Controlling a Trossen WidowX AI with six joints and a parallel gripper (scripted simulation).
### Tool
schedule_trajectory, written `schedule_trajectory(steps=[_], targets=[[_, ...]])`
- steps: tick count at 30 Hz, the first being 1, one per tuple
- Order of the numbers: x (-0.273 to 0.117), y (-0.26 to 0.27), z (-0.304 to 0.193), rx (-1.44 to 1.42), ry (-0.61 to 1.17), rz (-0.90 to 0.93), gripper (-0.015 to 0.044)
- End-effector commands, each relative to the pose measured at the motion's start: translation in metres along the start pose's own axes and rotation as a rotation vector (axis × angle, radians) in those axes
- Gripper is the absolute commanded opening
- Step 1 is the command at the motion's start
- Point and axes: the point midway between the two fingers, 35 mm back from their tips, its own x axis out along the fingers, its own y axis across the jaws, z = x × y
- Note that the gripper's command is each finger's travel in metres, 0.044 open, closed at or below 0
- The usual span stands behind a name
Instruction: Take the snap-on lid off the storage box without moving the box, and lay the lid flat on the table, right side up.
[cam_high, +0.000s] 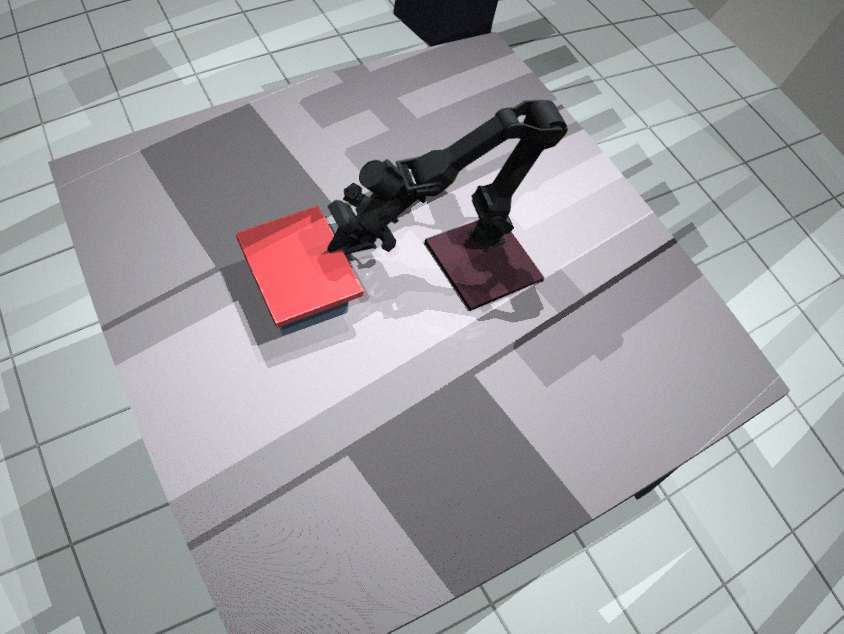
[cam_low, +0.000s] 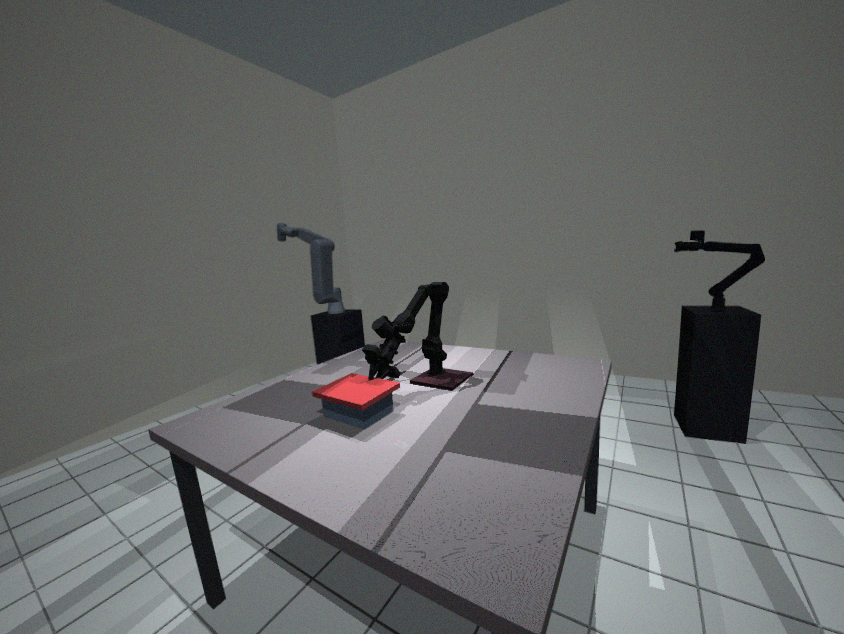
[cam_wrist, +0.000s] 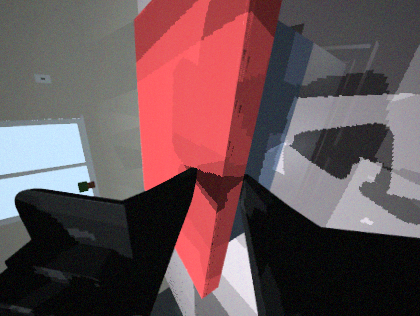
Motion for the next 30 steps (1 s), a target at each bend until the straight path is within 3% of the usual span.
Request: schedule_trajectory(steps=[1, 30], targets=[[-0.0033, 0.0035, -0.0001, -0.001, -0.001, 0.008, 0.0], [-0.0074, 0.0077, -0.0002, -0.001, -0.001, 0.008, 0.0]])
